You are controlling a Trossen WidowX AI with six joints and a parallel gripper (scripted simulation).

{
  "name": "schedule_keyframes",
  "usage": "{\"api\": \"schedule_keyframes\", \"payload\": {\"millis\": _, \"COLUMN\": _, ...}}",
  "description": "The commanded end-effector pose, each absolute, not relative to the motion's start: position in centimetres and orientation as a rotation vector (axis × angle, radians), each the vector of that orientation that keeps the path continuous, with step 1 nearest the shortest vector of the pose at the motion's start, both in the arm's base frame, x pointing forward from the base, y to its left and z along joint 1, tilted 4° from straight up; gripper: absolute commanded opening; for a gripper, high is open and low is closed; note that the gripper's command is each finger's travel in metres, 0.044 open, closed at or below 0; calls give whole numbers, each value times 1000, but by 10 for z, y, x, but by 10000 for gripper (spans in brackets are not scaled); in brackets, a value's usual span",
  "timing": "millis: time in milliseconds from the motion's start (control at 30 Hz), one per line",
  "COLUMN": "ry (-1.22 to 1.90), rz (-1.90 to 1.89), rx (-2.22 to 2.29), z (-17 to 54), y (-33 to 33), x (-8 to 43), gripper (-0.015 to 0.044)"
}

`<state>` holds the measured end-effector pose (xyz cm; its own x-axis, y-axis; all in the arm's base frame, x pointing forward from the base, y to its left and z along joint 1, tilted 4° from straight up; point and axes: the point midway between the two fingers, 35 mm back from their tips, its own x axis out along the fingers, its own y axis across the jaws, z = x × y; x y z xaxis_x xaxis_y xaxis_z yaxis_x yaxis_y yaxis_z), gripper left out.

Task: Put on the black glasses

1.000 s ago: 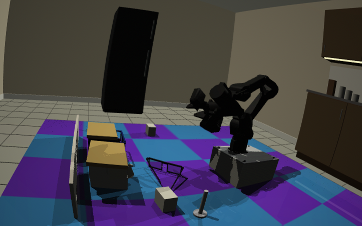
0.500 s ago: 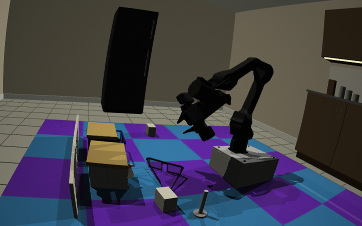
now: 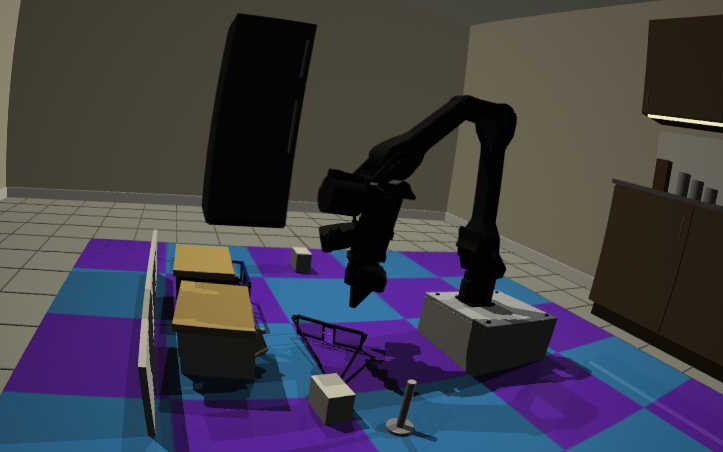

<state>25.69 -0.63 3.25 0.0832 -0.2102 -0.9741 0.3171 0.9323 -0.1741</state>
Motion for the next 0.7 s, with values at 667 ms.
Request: {"api": "schedule_keyframes", "payload": {"millis": 667, "ry": 1500, "rz": -528, "rx": 419, "z": 17, "y": 3, "x": 266, "gripper": 120}}
